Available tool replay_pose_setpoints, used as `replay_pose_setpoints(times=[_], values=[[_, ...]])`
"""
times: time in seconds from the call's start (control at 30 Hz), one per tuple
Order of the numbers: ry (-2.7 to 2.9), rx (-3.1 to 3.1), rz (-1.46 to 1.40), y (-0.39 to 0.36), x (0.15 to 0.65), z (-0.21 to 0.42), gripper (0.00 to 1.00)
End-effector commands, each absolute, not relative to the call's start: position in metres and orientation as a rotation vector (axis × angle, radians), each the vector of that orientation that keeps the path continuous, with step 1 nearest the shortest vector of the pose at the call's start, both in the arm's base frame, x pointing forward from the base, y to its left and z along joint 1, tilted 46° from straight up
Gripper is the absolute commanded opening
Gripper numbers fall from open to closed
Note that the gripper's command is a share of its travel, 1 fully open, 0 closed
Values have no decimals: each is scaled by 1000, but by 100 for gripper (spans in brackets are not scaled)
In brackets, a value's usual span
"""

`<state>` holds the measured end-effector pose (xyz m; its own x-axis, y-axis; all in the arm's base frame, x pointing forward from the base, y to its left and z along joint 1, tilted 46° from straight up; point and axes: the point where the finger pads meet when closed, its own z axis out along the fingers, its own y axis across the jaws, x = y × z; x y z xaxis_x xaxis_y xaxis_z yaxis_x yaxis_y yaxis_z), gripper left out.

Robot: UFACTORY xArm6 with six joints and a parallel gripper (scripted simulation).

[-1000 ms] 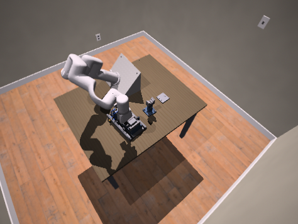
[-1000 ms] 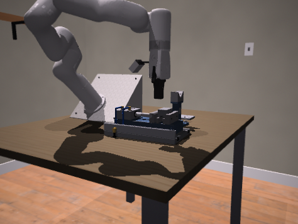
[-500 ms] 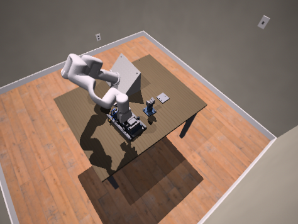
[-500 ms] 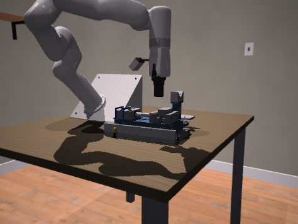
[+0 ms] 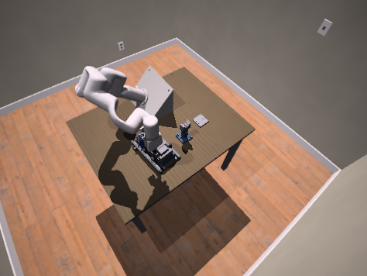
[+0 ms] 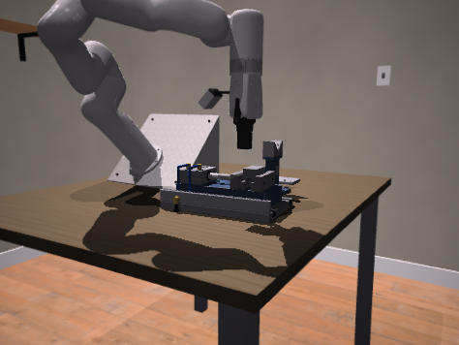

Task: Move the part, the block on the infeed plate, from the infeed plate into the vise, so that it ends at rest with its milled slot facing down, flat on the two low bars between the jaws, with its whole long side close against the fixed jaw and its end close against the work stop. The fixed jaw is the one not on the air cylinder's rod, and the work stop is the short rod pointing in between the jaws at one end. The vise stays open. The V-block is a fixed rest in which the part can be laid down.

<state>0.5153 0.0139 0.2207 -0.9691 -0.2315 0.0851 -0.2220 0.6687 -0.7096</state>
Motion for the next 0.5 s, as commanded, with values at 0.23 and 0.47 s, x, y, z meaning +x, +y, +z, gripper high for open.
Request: replay_pose_setpoints(times=[0.23, 0.47], values=[[2856, -389, -1210, 15, 516, 222, 0], [2856, -389, -1210, 15, 516, 222, 0]])
